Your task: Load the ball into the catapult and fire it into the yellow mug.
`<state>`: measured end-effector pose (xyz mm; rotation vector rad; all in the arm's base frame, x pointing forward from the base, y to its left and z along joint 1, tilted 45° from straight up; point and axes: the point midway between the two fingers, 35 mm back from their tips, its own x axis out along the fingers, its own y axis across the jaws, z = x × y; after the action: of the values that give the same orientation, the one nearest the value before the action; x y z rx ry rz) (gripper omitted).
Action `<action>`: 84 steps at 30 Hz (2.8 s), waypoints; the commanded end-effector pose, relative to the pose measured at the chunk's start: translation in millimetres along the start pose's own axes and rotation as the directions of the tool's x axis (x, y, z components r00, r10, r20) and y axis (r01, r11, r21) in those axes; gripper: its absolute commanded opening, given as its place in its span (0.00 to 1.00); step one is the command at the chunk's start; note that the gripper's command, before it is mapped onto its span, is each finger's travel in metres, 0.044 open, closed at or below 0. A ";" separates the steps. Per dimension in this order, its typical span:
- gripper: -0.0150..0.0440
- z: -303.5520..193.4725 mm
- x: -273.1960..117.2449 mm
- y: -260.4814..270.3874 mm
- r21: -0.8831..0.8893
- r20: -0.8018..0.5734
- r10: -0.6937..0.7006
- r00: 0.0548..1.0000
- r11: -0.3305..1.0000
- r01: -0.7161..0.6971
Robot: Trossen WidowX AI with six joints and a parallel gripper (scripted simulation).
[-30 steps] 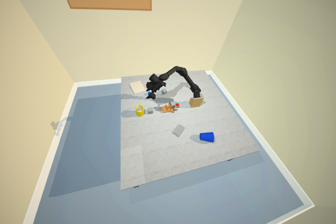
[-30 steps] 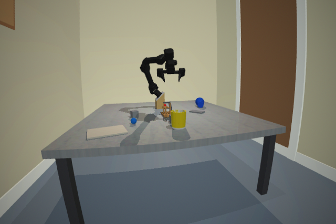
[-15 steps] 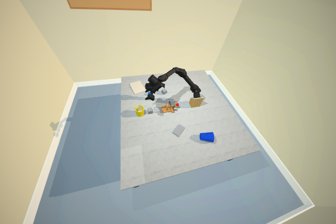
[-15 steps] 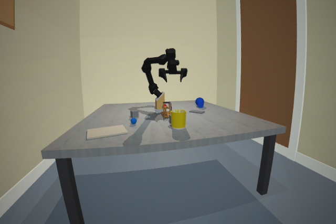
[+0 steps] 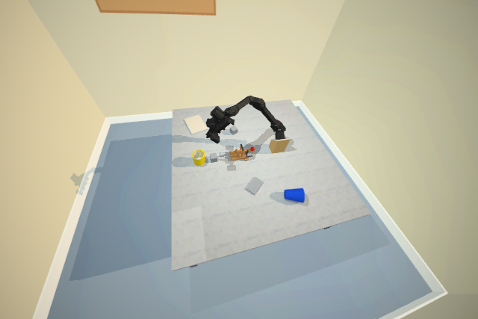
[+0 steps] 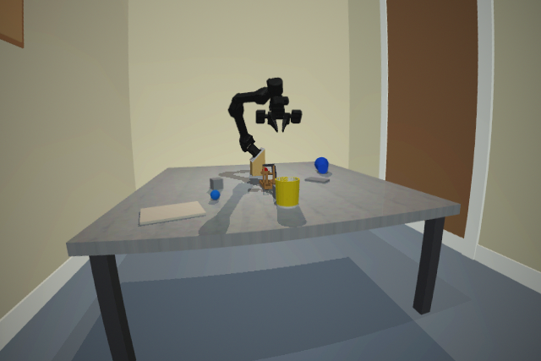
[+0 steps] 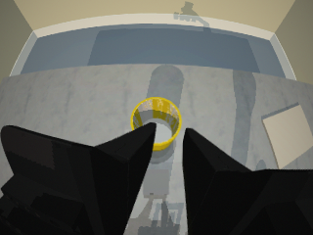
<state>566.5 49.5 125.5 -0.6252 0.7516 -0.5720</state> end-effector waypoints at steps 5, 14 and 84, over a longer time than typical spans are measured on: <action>0.25 0.8 -0.2 0.4 -0.004 0.001 0.003 1.000 1.000 -0.003; 0.25 -8.1 -1.1 8.4 -0.051 -0.018 0.008 1.000 0.999 -0.009; 0.25 -341.0 -118.4 26.5 -0.603 -0.178 -0.530 0.829 -0.607 -0.517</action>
<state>255.0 47.3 -40.7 -2.4779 1.9614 0.3765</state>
